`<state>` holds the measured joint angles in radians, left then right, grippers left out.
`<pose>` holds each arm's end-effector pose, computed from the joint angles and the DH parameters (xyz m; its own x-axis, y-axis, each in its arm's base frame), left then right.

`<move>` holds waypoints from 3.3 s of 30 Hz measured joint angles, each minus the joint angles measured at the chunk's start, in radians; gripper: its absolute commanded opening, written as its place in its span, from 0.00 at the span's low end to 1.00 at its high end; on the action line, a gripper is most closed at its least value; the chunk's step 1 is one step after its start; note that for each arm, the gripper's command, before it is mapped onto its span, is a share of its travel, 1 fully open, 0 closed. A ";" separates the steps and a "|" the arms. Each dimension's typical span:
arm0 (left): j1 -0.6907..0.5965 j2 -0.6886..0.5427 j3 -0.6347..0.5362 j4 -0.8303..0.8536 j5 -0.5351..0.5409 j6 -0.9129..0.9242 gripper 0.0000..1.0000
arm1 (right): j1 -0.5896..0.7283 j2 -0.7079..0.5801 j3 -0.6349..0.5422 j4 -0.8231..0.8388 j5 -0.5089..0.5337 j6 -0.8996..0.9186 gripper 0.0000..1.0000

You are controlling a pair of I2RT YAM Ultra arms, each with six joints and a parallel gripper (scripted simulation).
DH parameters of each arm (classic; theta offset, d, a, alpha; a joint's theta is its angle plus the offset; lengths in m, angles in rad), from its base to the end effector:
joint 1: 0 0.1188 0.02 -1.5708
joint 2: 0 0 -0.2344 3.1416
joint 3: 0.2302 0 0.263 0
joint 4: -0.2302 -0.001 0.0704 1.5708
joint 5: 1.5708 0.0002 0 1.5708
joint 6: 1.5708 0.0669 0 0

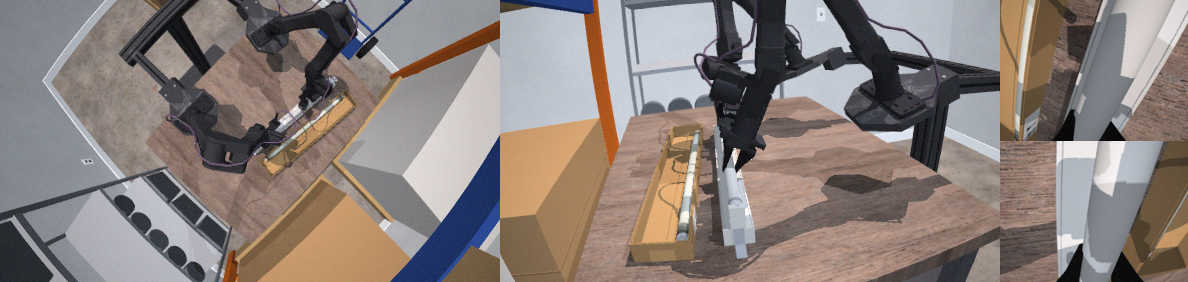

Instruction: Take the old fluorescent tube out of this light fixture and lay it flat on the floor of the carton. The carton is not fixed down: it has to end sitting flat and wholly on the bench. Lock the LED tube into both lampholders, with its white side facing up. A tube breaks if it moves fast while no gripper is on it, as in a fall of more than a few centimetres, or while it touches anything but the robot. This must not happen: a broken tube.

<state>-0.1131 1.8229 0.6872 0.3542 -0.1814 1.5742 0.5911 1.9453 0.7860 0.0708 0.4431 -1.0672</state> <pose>0.3367 -0.0251 0.0428 -0.0138 0.9915 0.1295 0.6999 -0.0829 0.7094 0.2842 0.1574 0.0103 -0.0587 -0.9923 0.1089 -0.8076 -0.0169 -0.5895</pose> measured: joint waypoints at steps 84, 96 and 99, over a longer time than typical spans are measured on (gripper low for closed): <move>-0.046 -0.251 -0.105 -0.177 -0.034 -0.025 0.49 | 0.094 -0.191 -0.034 -0.242 0.052 0.077 0.49; -0.038 -0.164 0.080 -0.402 -0.021 -0.042 0.49 | 0.054 -0.112 0.130 -0.422 -0.027 0.060 0.49; -0.033 -0.119 0.167 -0.497 -0.015 -0.050 0.49 | 0.028 -0.069 0.207 -0.496 -0.061 0.053 0.49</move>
<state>-0.1463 1.7035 0.8543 -0.1432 -0.1967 1.5242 0.6189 1.8759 0.9932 -0.4252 0.3817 -1.0138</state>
